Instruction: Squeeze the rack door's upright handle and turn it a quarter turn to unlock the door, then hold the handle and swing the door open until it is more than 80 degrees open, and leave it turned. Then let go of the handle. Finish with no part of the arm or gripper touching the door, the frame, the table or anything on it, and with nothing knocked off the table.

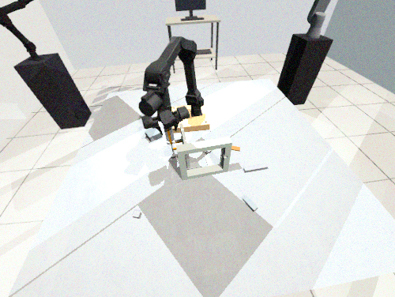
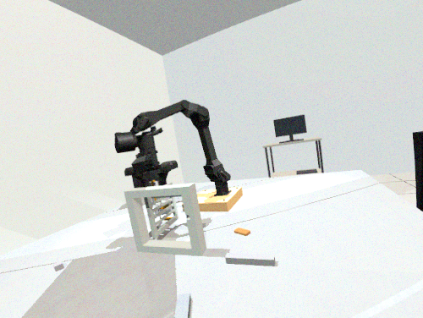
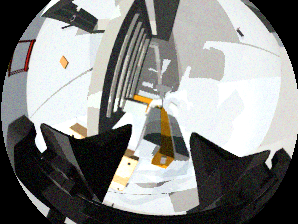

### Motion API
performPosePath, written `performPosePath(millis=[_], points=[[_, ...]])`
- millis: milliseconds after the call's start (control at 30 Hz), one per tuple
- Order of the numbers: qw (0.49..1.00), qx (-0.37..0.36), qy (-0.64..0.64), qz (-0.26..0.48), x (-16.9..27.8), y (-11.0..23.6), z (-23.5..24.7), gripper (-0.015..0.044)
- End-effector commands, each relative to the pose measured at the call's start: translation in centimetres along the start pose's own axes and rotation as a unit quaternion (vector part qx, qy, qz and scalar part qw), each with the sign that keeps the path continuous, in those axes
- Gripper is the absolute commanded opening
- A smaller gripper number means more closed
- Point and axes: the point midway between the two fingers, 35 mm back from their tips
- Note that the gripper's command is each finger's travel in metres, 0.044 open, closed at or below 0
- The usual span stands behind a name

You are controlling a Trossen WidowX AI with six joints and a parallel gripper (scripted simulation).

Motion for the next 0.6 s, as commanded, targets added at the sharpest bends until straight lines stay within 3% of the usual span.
performPosePath(millis=[0,567], points=[[1.0,-0.002,0.002,0.001,-0.1,0.4,0.0,0.0284],[1.0,-0.002,0.002,0.001,-0.1,2.4,-0.1,0.0284]])
Point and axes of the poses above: the point midway between the two fingers, 35 mm back from their tips, its own y axis back along the fingers, its own z axis across the jaws, x = y × z, and after that the axes turned 6 degrees about -y, right-handed
